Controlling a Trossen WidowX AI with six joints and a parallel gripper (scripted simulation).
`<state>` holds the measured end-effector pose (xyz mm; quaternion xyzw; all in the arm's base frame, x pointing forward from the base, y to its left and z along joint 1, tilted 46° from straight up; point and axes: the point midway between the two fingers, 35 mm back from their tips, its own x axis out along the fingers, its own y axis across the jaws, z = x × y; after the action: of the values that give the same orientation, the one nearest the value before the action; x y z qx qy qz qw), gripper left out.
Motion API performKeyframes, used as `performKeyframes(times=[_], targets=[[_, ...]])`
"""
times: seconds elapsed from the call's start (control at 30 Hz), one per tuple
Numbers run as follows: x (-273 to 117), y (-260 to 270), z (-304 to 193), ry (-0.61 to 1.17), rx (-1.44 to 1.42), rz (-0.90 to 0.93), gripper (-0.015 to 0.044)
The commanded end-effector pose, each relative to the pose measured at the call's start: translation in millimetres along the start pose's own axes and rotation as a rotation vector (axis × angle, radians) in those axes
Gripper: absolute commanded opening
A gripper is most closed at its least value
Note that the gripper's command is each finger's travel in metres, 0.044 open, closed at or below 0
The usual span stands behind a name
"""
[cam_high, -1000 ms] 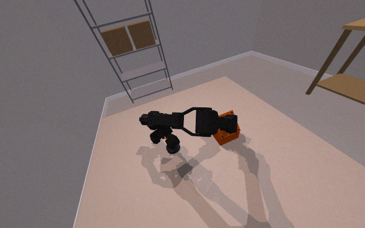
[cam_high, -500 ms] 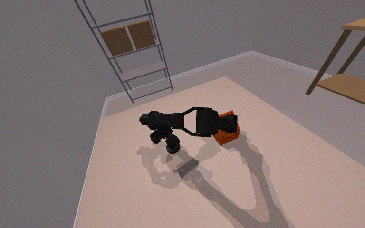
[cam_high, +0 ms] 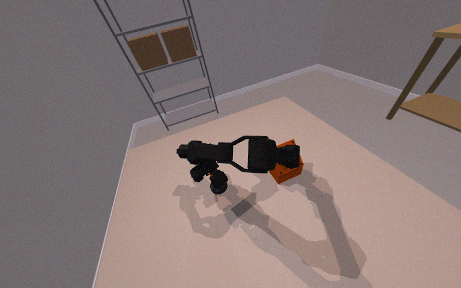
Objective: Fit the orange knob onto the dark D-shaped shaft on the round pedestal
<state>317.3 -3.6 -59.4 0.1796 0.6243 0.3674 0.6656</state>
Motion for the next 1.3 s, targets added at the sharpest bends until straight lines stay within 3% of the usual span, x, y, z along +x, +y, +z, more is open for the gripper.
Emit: performKeyframes(times=[0.0,0.33,0.57,1.27], targets=[[0.5,-0.3,1.7,-0.004,-0.001,0.002,0.0],[-4.4,-1.3,3.4,-0.004,-0.01,0.001,0.0],[-5.9,-2.7,5.9,-0.004,-0.21,0.001,0.0],[-1.9,-1.5,3.2,-0.004,-0.21,0.001,0.0]])
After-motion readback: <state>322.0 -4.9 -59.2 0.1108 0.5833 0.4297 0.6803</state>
